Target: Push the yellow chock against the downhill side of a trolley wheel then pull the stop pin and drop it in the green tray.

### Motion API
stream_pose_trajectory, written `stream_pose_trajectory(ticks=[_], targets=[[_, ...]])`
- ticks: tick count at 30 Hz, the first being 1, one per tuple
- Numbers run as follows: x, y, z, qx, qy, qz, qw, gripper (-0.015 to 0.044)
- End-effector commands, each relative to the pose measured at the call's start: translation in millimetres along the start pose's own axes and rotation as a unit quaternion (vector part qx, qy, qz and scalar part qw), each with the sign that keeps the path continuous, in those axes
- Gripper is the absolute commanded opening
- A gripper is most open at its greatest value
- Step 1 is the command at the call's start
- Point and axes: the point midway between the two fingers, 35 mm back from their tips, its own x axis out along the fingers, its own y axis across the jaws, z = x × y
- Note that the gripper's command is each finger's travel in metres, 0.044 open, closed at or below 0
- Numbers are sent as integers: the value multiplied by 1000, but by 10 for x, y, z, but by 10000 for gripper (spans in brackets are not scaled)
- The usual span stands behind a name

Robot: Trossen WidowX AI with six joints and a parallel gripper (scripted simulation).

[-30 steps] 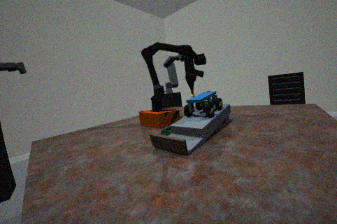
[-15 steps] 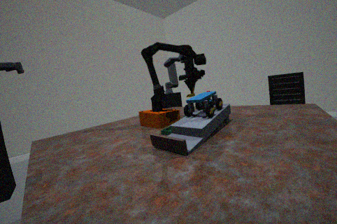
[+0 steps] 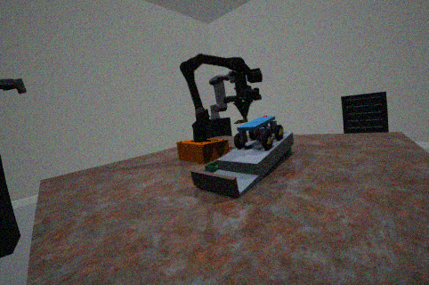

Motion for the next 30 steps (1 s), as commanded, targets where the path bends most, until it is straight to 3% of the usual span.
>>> stream_pose_trajectory(ticks=[1, 15, 30], targets=[[-2, -3, 3, 57, -1, -1, 998, 0], [-2, -2, 3, 289, -2, -1, 957, 0], [-2, -2, 3, 517, -2, -2, 856, 0]])
